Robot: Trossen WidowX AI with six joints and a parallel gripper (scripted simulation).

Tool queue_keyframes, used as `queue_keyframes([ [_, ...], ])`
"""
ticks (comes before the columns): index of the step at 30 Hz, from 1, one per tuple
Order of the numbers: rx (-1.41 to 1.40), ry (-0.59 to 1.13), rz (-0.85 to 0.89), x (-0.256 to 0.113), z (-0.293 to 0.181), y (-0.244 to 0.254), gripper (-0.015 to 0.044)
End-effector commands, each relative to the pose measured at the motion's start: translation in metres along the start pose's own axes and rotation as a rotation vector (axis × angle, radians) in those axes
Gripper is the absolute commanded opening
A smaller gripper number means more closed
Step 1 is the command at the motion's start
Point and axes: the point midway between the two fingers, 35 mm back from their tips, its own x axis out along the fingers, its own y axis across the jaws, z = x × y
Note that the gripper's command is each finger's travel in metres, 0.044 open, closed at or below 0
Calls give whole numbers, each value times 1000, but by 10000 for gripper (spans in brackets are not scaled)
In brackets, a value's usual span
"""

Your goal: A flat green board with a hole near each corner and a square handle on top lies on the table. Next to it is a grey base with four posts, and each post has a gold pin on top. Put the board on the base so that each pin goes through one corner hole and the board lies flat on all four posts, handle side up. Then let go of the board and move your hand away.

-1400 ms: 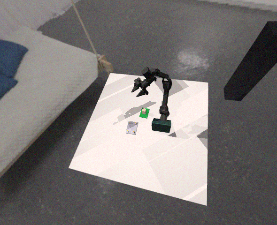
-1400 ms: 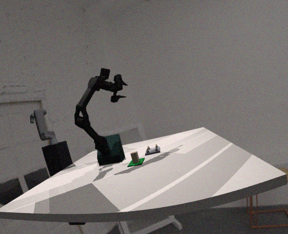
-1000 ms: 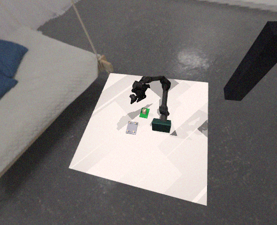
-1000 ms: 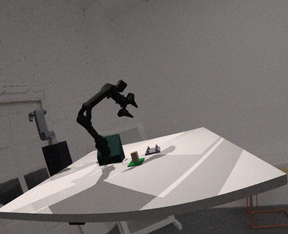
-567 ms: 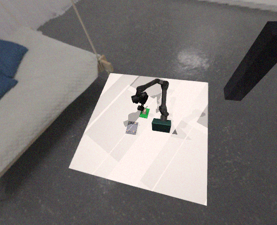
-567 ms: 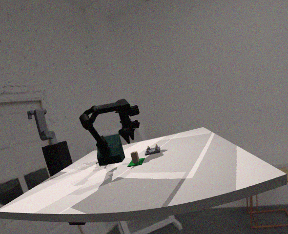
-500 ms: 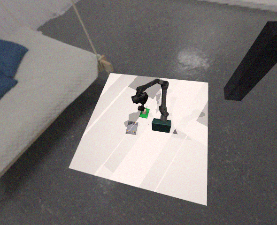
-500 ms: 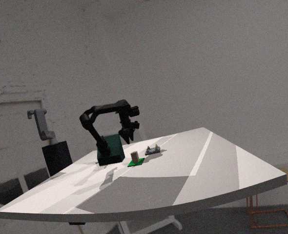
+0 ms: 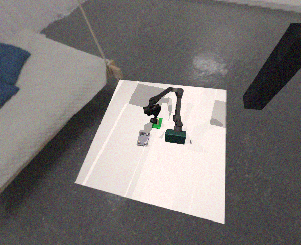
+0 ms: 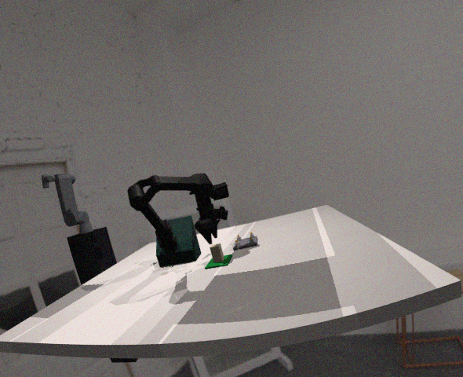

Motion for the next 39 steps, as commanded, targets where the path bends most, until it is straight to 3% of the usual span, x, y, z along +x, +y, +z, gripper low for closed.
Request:
queue_keyframes([
  [1, -2, -8, 0, 4, 1, 0, 440],
  [39, -1, -9, -2, 64, 2, -1, 440],
])
